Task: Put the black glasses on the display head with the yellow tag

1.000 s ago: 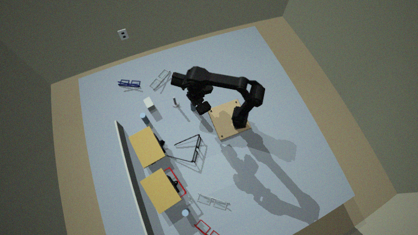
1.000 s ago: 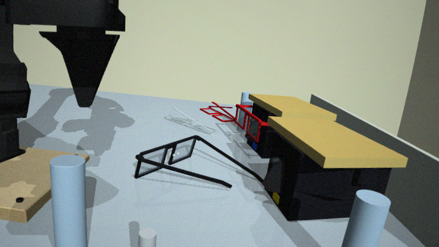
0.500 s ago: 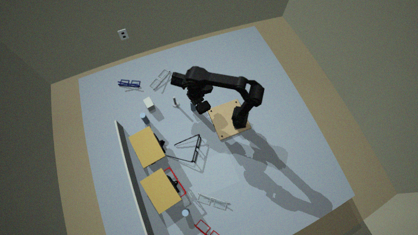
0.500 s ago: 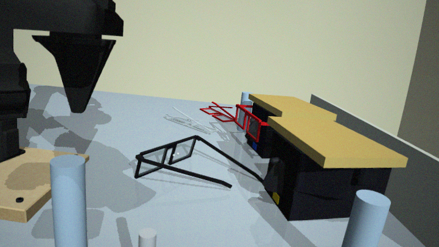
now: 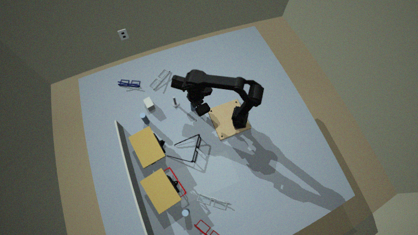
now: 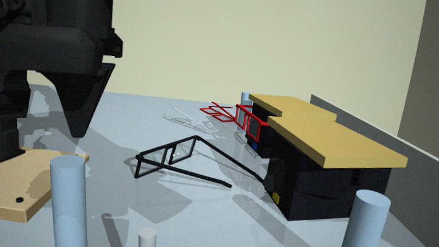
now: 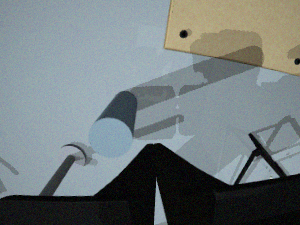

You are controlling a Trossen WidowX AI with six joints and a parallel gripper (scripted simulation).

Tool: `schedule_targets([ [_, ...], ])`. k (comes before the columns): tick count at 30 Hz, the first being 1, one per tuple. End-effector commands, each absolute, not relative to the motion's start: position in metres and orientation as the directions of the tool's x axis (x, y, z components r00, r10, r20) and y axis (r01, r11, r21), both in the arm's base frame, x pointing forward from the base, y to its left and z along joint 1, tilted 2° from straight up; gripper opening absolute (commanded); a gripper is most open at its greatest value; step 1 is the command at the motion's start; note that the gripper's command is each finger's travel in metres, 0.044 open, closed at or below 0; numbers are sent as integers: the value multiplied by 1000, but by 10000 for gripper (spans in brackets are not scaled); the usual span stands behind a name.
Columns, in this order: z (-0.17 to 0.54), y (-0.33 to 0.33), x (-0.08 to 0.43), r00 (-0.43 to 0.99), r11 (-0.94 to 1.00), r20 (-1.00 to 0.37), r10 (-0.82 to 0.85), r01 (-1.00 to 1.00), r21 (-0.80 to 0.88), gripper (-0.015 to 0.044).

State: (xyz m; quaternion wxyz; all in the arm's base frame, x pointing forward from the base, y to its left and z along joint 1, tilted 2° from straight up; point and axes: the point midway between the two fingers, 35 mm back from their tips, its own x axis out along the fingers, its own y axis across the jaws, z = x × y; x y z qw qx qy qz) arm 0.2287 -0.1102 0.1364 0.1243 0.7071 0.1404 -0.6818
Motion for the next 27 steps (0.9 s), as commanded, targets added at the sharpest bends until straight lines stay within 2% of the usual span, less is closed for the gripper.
schedule_targets([
  [1,125,-110,228,18,-931,-999,30,363,-22,0],
  [27,103,-110,227,18,-931,-999,30,363,-22,0],
])
